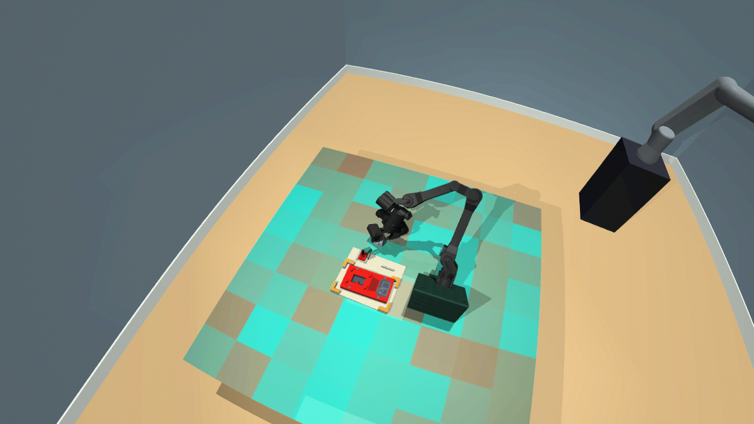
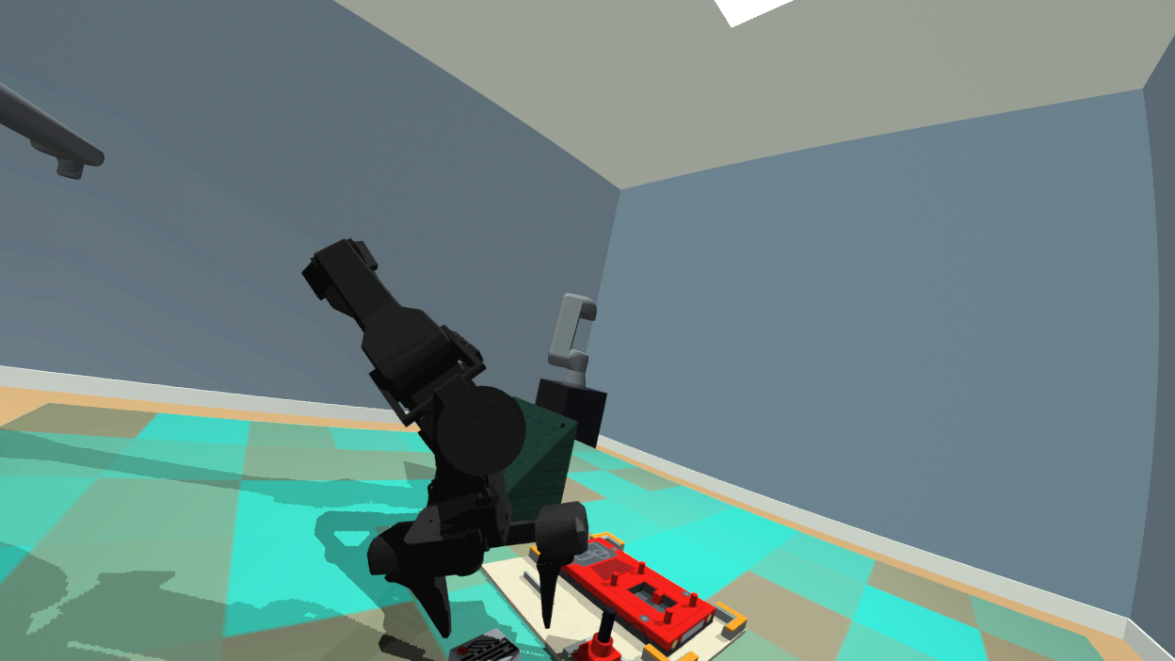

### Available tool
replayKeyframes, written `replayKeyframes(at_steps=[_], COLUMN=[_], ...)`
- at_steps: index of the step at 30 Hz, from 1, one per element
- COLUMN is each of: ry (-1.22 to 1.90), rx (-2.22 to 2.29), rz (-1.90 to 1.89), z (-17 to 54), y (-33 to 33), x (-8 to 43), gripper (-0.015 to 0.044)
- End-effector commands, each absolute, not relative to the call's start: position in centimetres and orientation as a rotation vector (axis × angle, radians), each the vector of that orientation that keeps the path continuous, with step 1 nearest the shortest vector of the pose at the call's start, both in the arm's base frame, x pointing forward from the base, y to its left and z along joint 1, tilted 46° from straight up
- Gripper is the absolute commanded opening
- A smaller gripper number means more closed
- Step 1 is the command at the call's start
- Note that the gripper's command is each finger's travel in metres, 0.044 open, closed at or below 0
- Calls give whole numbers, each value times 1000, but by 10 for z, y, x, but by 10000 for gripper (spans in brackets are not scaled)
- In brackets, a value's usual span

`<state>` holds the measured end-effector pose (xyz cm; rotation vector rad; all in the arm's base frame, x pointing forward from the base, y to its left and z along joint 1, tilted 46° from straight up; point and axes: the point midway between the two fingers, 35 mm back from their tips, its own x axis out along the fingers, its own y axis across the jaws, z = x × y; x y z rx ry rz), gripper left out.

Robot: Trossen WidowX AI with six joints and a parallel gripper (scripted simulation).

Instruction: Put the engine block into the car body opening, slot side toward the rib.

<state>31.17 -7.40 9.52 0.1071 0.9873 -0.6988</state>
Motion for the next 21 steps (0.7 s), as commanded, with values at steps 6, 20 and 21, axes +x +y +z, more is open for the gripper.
replayKeyframes(at_steps=[6, 20, 21], ry=[941, 708, 705], rx=[290, 460, 462], rz=[-986, -1338, -1342], z=[101, 120, 120], y=[-69, -60, -60], x=[314, 321, 321], gripper=[440, 440, 440])
